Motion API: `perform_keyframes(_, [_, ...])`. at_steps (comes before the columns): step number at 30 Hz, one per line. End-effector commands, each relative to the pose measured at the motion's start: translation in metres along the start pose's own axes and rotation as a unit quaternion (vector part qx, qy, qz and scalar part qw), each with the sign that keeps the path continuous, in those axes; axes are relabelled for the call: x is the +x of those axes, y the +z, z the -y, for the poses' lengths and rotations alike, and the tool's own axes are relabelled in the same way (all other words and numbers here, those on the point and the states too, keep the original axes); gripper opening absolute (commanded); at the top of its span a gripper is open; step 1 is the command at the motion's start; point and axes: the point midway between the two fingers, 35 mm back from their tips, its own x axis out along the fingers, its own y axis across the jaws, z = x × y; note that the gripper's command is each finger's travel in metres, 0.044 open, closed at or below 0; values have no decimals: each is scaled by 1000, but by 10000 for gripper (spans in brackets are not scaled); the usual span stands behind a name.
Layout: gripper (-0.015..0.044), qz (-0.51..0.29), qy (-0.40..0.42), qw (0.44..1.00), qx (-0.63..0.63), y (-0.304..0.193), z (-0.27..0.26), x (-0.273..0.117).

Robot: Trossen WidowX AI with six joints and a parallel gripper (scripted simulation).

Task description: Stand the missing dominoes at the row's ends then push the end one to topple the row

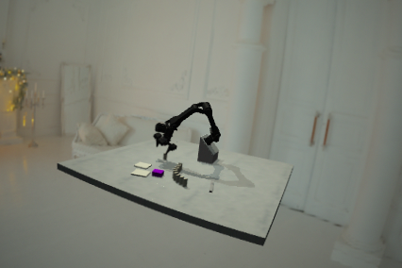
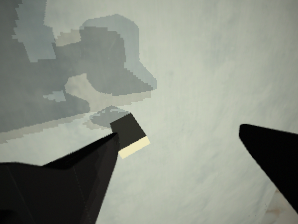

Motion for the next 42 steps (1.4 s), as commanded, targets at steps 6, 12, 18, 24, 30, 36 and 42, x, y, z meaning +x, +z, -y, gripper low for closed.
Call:
perform_keyframes(6, [440,89,178,970,-142,-22,1,-44])
perform_keyframes(12, [440,89,178,970,-142,-22,1,-44])
perform_keyframes(18, [440,89,179,969,-143,-15,-20,8])
perform_keyframes(24, [440,89,180,969,-143,-14,-24,17])
perform_keyframes(30, [440,89,180,969,-143,-13,-28,26])
perform_keyframes(36, [387,89,180,969,-143,-13,-30,29])
perform_keyframes(42, [230,89,180,969,-143,-13,-30,29])
